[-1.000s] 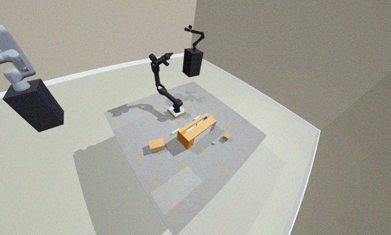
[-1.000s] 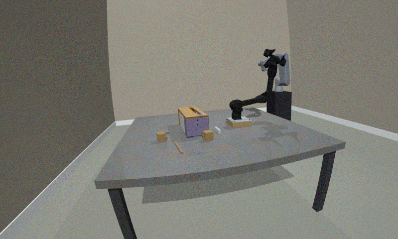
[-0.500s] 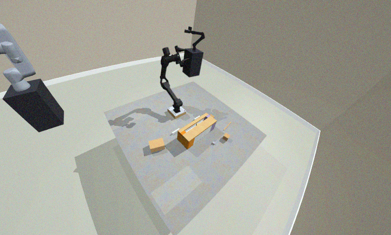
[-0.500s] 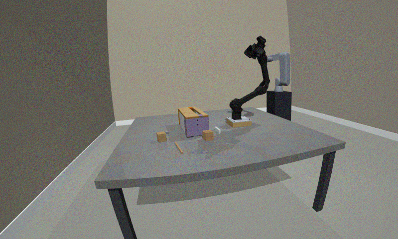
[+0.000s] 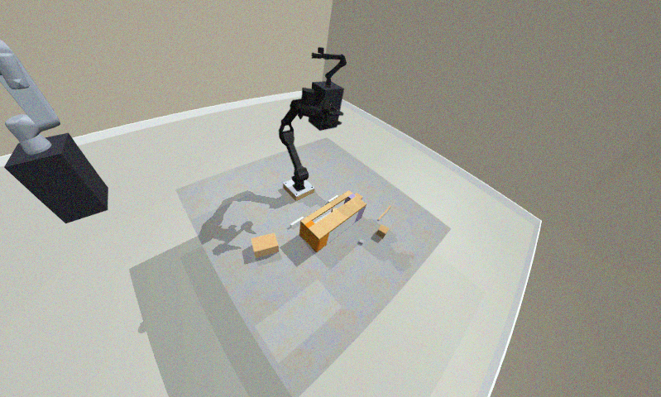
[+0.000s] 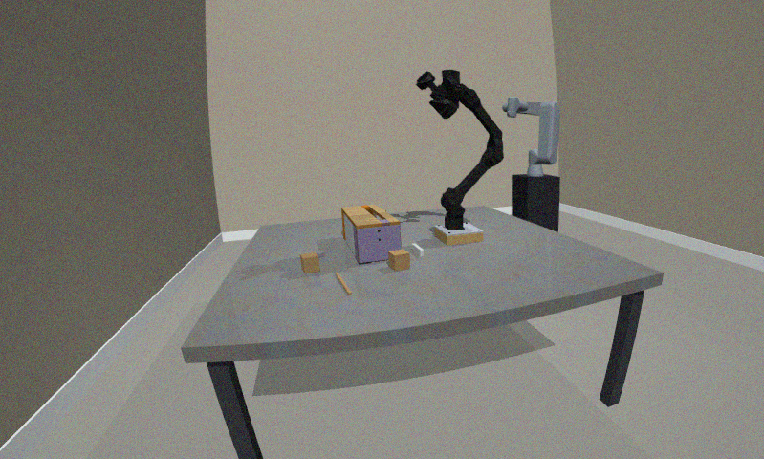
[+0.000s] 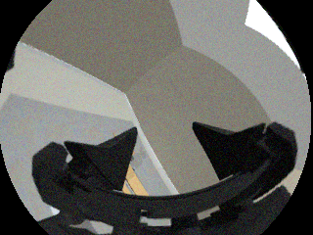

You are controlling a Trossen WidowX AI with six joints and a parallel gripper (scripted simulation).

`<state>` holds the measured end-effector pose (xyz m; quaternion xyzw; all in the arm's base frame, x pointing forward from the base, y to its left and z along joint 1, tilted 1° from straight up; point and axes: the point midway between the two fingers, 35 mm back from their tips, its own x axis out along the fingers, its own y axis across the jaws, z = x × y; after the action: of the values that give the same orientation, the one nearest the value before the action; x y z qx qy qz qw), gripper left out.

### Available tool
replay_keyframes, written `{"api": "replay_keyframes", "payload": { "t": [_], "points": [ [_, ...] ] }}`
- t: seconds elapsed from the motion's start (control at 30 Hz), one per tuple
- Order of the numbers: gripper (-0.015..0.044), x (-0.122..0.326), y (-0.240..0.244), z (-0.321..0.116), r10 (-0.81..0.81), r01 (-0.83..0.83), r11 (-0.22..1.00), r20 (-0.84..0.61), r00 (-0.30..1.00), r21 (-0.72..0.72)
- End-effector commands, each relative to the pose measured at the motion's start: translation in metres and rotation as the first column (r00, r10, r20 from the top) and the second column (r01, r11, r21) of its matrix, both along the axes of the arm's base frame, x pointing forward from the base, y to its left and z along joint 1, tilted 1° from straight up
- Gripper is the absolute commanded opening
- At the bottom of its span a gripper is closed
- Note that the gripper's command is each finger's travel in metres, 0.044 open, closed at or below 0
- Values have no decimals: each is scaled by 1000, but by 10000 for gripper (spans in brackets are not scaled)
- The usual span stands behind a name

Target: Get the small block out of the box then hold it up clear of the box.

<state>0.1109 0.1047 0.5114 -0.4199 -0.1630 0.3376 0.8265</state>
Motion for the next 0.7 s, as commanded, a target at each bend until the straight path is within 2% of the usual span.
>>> {"api": "replay_keyframes", "payload": {
  "t": [0.0, 0.13, 0.23, 0.37, 0.5, 0.67],
  "points": [
    [400, 62, -13, -39, -104, 166, 976, -371, 923, 140],
    [400, 106, -30, -78, -152, 361, 910, -644, 749, 205],
    [400, 129, -41, -105, -147, 494, 843, -790, 596, 215],
    [400, 162, -60, -162, -44, 751, 646, -975, 216, 137],
    [400, 178, -76, -211, 101, 898, 438, -990, -95, -42],
    [400, 184, -93, -267, 296, 926, 182, -879, -373, -331]
  ]
}}
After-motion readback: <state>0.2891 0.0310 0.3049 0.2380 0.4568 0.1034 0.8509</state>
